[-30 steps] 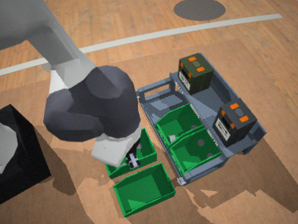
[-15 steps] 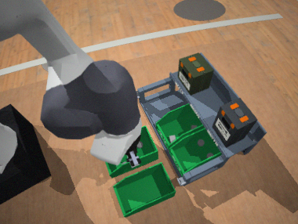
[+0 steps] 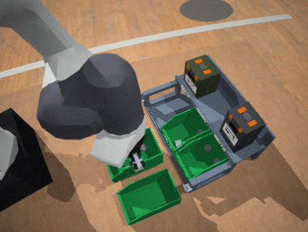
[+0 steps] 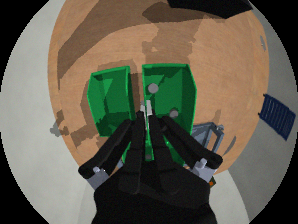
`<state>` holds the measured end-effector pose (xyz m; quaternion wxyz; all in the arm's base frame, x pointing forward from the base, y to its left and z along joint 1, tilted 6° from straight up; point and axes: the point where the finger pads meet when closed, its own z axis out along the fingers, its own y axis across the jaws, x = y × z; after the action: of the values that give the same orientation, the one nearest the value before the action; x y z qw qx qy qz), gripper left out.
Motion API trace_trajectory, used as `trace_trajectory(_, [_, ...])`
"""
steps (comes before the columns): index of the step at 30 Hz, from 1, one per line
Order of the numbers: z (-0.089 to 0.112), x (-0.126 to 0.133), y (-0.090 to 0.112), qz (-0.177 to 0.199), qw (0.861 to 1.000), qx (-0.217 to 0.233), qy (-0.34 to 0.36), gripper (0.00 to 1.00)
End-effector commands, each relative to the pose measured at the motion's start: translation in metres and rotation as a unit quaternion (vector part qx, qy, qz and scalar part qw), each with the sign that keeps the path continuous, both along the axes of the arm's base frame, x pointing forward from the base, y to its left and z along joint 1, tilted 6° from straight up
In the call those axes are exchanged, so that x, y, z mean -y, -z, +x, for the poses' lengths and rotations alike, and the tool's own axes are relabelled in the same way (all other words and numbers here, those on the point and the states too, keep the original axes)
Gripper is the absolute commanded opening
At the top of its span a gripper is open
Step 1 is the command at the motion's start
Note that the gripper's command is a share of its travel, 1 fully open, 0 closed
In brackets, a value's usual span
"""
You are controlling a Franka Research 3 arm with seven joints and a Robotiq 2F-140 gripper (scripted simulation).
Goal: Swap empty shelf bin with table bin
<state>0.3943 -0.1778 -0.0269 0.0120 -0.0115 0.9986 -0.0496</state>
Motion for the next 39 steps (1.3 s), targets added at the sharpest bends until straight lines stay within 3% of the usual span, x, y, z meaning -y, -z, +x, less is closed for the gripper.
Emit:
trace_trajectory(1, [-0.002,-0.001,0.0,0.001,1.0,-0.003,0.003,0.0])
trace_trajectory(11, [-0.003,-0.008,0.001,0.001,1.0,-0.003,0.003,0.0])
trace_trajectory(17, [-0.007,-0.047,0.005,0.0,1.0,-0.003,0.0,0.0])
trace_trajectory(19, [-0.007,-0.047,0.005,0.0,1.0,-0.003,0.0,0.0])
trace_trajectory(29, [-0.016,-0.123,0.014,0.0,1.0,-0.004,-0.004,0.0])
trace_trajectory(39, [-0.018,-0.133,0.016,0.0,1.0,-0.004,-0.004,0.0])
